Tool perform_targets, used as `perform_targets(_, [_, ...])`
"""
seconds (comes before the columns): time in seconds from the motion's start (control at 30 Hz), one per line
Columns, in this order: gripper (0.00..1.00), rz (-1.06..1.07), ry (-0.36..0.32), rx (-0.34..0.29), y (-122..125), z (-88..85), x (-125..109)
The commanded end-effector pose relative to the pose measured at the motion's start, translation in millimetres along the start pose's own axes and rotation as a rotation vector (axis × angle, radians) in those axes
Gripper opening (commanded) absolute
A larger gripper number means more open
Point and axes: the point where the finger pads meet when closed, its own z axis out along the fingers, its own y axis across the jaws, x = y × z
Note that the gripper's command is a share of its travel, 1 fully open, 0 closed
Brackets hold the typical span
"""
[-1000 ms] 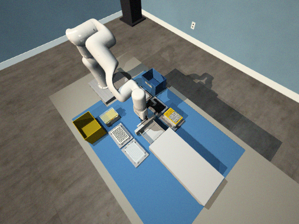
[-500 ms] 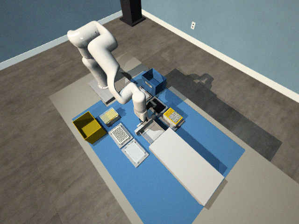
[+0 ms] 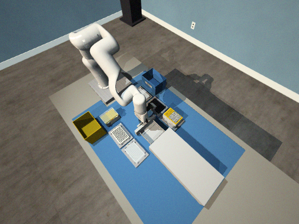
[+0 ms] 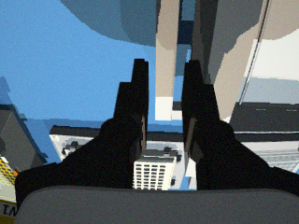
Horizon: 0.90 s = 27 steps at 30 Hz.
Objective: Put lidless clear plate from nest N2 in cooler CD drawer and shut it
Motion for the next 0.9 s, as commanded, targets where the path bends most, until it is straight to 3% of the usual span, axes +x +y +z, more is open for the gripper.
perform_targets(0.0, [0.21, 0.0, 0.0, -0.004, 1.6, 3.1, 0.0])
perform_targets(0.5, [0.21, 0.0, 0.0, -0.004, 1.7, 28.1, 0.0])
perform_targets(0.87, [0.21, 0.0, 0.0, -0.004, 1.7, 33.1, 0.0])
